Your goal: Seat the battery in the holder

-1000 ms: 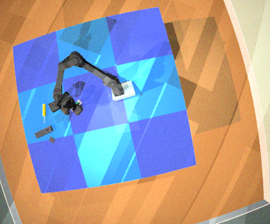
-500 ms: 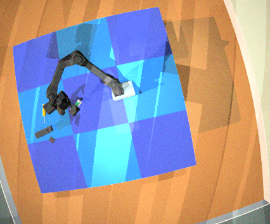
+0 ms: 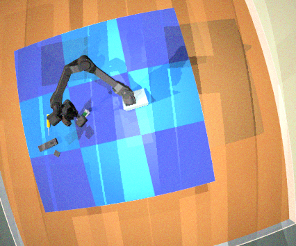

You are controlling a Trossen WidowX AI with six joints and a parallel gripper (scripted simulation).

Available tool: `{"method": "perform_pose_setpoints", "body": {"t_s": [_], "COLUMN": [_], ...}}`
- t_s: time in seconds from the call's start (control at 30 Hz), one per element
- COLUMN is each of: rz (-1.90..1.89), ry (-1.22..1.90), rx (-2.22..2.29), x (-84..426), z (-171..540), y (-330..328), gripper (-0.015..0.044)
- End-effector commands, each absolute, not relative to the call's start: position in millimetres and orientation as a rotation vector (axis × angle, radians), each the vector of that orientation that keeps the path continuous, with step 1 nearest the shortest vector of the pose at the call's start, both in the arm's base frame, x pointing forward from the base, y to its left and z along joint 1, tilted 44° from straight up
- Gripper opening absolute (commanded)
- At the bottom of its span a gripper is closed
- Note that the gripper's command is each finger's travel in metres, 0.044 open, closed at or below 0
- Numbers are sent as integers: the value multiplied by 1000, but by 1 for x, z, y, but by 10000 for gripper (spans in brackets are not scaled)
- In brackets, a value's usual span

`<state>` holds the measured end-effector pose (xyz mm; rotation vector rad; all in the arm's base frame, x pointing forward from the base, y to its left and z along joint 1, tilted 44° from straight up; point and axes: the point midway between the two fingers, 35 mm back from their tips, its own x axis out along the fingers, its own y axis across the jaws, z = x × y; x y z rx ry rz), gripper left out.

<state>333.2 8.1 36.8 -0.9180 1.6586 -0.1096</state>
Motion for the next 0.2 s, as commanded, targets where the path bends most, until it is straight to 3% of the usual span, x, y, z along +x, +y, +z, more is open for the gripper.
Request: {"method": "perform_pose_setpoints", "body": {"t_s": [0.0, 0.17], "rz": [-112, -112], "ry": [1655, 1655], "rx": [-909, -909], "x": [334, 334], "z": [38, 38], "y": [9, 9], "gripper": [440, 440]}}
